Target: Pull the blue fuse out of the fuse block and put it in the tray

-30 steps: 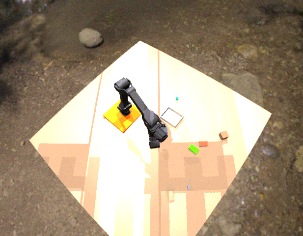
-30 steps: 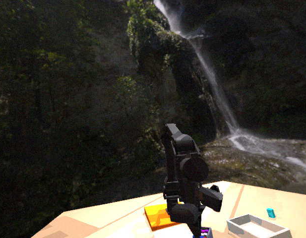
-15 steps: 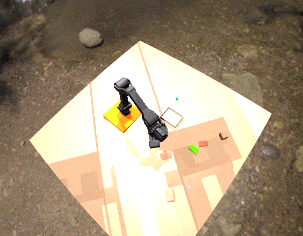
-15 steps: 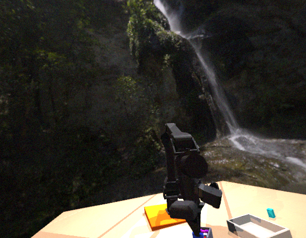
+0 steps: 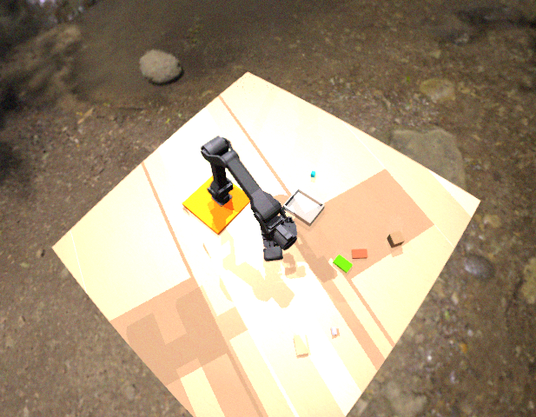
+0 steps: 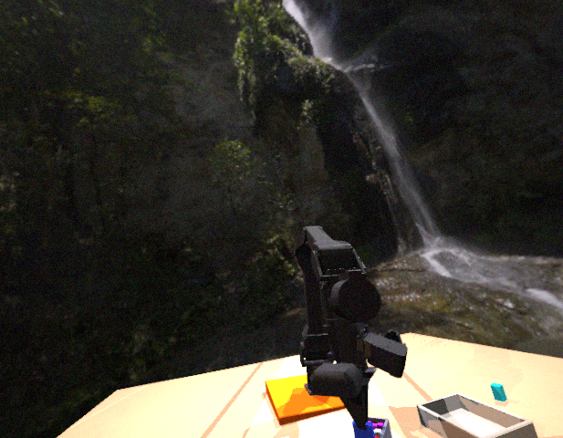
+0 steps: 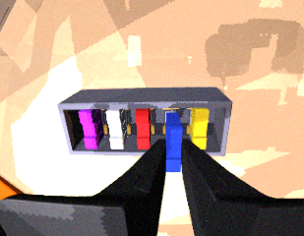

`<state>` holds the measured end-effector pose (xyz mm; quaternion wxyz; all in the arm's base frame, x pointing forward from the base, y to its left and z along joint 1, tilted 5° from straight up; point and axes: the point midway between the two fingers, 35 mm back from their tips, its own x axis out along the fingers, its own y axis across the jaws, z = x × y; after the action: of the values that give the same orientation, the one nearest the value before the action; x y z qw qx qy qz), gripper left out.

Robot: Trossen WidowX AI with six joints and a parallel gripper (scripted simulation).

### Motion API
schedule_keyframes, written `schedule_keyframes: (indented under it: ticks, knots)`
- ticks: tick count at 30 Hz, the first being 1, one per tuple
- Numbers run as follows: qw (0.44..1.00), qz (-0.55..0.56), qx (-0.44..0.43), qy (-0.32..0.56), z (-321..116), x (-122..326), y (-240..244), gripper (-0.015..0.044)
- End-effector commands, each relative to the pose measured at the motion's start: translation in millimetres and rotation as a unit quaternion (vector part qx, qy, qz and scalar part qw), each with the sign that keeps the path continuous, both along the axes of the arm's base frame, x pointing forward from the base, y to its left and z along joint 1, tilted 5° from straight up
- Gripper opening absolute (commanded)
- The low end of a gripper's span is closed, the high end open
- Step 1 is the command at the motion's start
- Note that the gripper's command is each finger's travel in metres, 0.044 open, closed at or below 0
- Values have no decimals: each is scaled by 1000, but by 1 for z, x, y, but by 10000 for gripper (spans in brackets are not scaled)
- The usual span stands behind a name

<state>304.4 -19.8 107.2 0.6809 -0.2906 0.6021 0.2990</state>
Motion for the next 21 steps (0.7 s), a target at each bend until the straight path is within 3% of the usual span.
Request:
schedule_keyframes:
  ticks: [1, 21]
  knots:
    - [1000, 2, -2, 1, 2, -1, -1, 0]
    - [1000, 2, -2, 1, 12, -2, -1, 0]
